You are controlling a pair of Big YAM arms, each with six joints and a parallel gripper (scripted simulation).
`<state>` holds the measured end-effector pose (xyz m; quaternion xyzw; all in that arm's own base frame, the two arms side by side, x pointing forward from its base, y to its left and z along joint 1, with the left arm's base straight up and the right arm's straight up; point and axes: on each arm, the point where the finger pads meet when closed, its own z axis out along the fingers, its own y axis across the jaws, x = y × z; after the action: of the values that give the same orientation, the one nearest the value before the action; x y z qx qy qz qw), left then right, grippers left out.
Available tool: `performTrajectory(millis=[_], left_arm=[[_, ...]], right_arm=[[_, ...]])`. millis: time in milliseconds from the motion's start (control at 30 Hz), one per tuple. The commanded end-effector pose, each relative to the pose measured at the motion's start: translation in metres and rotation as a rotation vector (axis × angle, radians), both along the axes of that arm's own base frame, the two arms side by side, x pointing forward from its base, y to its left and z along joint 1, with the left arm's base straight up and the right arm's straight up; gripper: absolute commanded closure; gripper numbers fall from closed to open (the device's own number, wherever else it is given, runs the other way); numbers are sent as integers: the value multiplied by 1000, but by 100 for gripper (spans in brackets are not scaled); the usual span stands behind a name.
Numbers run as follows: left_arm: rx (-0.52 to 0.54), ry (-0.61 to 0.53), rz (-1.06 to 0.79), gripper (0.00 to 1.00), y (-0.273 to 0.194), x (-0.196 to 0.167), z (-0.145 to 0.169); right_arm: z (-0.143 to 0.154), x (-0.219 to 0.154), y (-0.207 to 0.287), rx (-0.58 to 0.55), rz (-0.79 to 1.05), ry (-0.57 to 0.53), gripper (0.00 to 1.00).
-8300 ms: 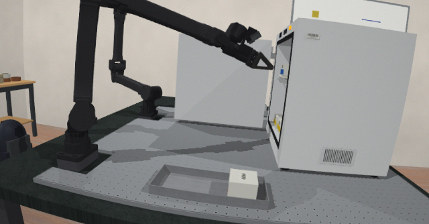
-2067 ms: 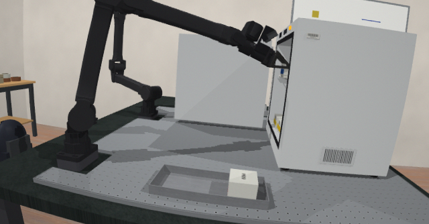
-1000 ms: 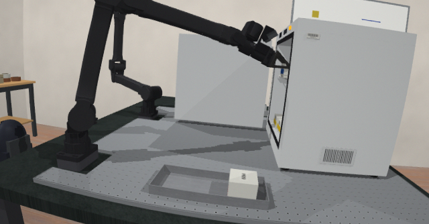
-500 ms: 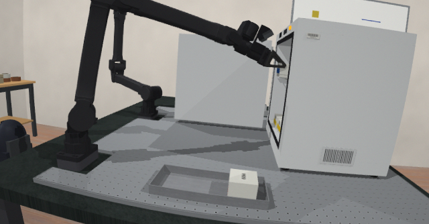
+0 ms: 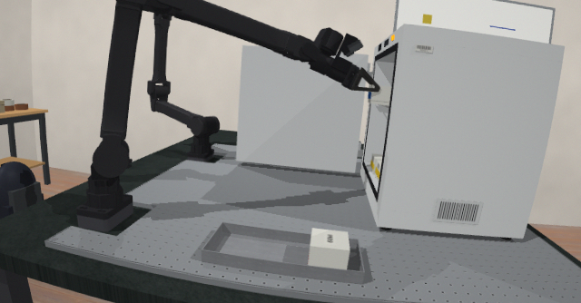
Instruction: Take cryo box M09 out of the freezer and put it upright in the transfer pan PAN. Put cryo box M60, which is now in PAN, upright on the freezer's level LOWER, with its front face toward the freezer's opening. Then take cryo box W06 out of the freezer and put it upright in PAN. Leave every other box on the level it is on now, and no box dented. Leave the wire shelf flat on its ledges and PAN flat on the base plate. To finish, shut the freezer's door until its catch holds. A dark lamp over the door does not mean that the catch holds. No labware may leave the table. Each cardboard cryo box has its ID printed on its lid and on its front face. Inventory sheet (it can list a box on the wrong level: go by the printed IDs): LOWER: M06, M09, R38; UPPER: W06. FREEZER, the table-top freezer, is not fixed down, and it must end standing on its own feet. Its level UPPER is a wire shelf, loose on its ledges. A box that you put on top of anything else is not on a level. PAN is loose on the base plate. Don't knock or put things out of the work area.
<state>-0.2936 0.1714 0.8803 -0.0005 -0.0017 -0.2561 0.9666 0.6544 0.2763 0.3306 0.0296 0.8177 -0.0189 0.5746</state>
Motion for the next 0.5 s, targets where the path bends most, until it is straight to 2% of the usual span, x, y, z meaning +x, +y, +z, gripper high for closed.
performTrajectory(millis=[0, 133, 267, 300, 367, 467], left_arm=[[17, 28, -11, 100, -8, 14, 4], [17, 28, -11, 100, -8, 14, 4], [17, 28, -11, 100, -8, 14, 4], [17, 28, -11, 100, -8, 14, 4], [17, 28, -11, 100, -8, 14, 4], [17, 28, -11, 100, -8, 14, 4]], right_arm=[[20, -12, 6, 28, 5, -34, 23], [11, -16, 7, 21, 5, -22, 23], [18, -21, 7, 26, 5, -31, 23], [1, -18, 8, 10, 4, -9, 23], [20, -27, 6, 28, 4, -32, 23], [20, -32, 6, 25, 4, -27, 23]])
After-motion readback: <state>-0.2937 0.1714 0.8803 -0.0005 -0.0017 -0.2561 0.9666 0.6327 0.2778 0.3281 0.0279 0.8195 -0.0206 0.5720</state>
